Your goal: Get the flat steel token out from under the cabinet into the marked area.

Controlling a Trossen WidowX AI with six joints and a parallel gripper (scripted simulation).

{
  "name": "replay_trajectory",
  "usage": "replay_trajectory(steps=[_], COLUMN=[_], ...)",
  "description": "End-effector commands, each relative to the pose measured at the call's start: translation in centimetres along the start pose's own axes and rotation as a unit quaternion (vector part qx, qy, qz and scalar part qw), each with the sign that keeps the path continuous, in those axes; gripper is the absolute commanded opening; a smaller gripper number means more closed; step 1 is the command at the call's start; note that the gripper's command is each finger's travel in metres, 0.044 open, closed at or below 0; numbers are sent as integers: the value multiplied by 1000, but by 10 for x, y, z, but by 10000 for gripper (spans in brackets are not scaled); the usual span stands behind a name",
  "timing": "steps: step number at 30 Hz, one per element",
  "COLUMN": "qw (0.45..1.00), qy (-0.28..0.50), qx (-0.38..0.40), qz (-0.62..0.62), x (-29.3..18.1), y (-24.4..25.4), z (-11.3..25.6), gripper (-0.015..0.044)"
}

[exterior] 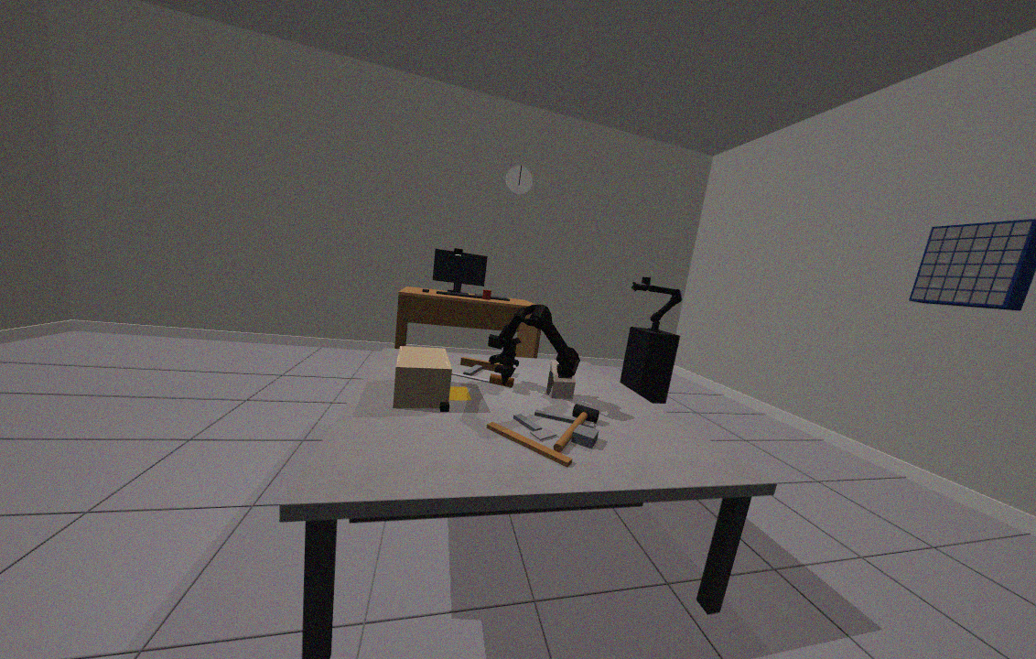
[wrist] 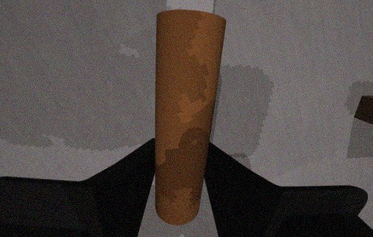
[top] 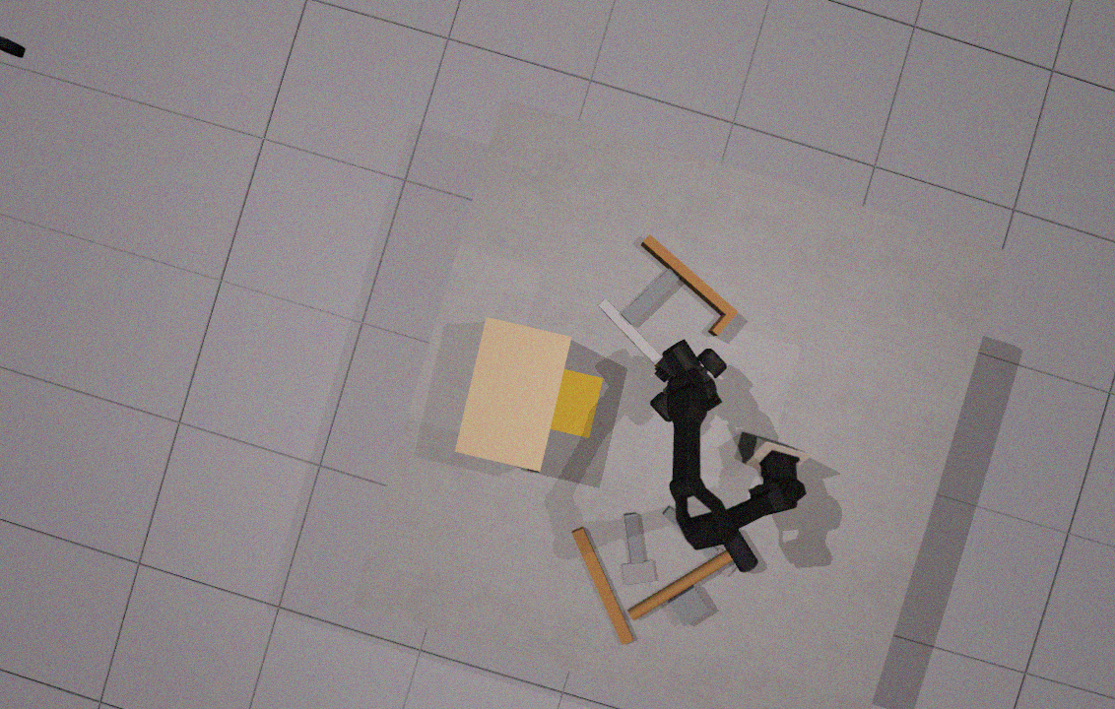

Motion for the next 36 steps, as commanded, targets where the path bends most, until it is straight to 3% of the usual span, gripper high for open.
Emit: replay_trajectory(steps=[1, 36], qw=[1000, 1000], qy=[-3, -3], qx=[-3, -3], qz=[-5, -5], x=[2, 8], y=[-5, -19], z=[2, 2], gripper=[0, 0])
Point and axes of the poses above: the point midway between the two fingers, 35 mm back from their tips, its own z axis back along the fingers, its own y axis across the jaws, x = y × z, the point moved 3 cm from there along z, back along the fingers, and after that the axes turned 5 degrees about z, right-handed, at the moved point
